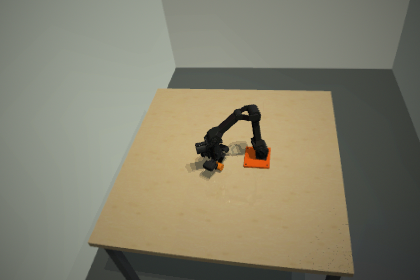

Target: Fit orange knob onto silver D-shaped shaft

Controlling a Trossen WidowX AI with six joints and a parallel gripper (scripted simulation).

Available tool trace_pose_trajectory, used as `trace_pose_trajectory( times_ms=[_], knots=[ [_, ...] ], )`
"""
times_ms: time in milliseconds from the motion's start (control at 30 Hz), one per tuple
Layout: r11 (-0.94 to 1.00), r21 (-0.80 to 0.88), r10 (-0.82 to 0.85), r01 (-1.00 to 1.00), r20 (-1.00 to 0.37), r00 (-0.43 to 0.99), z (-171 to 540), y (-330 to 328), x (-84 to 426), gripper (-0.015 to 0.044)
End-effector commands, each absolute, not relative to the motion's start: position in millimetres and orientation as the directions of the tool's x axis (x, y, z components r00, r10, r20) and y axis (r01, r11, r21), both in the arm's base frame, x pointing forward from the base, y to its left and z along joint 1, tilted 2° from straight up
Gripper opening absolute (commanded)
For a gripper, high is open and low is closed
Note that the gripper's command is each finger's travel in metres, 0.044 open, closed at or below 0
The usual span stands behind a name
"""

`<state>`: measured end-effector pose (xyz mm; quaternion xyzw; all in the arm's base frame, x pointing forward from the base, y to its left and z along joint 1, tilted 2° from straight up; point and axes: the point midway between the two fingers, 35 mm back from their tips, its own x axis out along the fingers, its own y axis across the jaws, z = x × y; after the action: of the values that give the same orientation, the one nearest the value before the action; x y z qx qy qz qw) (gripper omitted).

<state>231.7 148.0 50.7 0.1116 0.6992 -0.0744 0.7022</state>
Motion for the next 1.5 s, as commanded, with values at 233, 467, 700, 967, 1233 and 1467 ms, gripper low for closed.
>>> trace_pose_trajectory(
  times_ms=[233,467,700,967,1233,1467],
  knots=[
    [0.92,0.052,0.051,0.388,-0.999,0.013,51.3,147.9,231.9,0.0179],
    [0.803,0.048,0.051,0.595,-0.999,0.013,51.2,147.9,231.9,0.0179],
    [0.639,0.042,0.051,0.768,-0.999,0.012,51.2,147.9,231.9,0.0179],
    [0.58,0.04,0.051,0.814,-0.999,0.012,51.2,147.9,231.9,0.0179],
    [0.333,0.029,0.051,0.942,-0.999,0.012,51.2,147.9,231.9,0.0179],
    [0.147,0.02,0.051,0.989,-0.999,0.012,51.2,147.9,231.9,0.0179]
  ],
)
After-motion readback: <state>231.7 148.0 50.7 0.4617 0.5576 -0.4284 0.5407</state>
